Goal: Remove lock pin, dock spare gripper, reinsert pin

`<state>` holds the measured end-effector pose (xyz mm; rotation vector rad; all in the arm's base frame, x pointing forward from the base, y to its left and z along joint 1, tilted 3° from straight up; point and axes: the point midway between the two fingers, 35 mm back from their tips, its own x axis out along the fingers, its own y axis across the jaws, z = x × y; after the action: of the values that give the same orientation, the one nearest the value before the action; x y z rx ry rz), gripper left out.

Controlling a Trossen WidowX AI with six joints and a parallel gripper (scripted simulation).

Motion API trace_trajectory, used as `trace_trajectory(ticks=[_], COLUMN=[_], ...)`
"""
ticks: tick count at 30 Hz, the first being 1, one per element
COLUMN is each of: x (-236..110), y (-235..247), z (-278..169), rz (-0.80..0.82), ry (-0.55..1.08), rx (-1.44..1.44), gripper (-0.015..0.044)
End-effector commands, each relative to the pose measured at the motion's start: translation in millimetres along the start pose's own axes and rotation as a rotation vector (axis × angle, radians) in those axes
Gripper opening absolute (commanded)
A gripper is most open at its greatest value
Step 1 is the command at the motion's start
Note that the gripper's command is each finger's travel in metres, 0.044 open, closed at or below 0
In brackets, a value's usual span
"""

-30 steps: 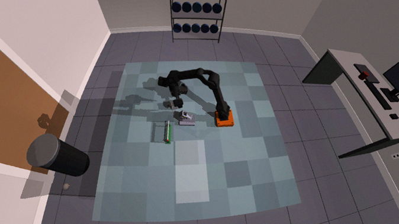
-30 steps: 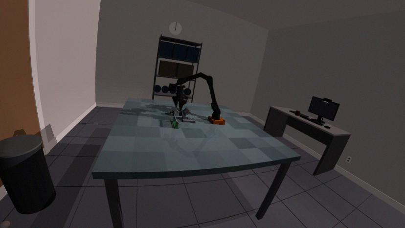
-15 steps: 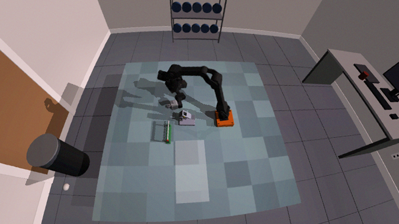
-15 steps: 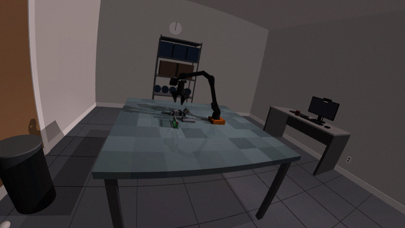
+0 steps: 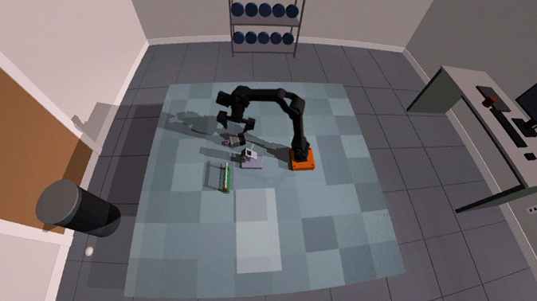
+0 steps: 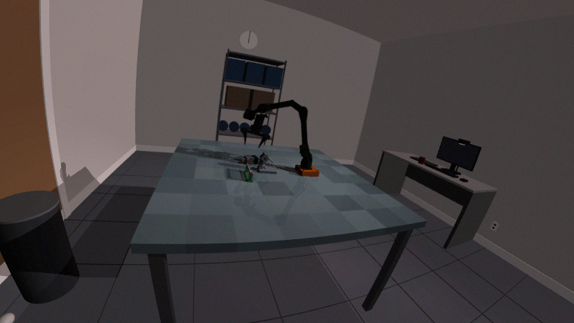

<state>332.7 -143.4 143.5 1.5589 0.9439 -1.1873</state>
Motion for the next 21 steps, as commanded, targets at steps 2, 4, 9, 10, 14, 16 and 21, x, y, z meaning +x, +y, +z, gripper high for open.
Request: trace_trajectory(ticks=[2,4,9,10,14,16,21], x=[-5.0,-5.7,-8.2,-8.7,-10.6,-11.5,-13.9], y=[0.4,0.7,0.9,0.7,0.0,-0.4,-1.4], z=[-0.3,0.1,1.0,1.0,1.4,1.5,1.8], rz=[0.17,0.191,0.249,0.258,0.293,0.309,0.341], ry=[0.008,-0.003,-0.045,-0.055,-0.101,-0.129,-0.208], rx=[-0.879,-0.991,-1.268,-1.325,-1.547,-1.659,-1.94], gripper=[0.044,0.044,0.044,0.044,0.044,0.044,0.044])
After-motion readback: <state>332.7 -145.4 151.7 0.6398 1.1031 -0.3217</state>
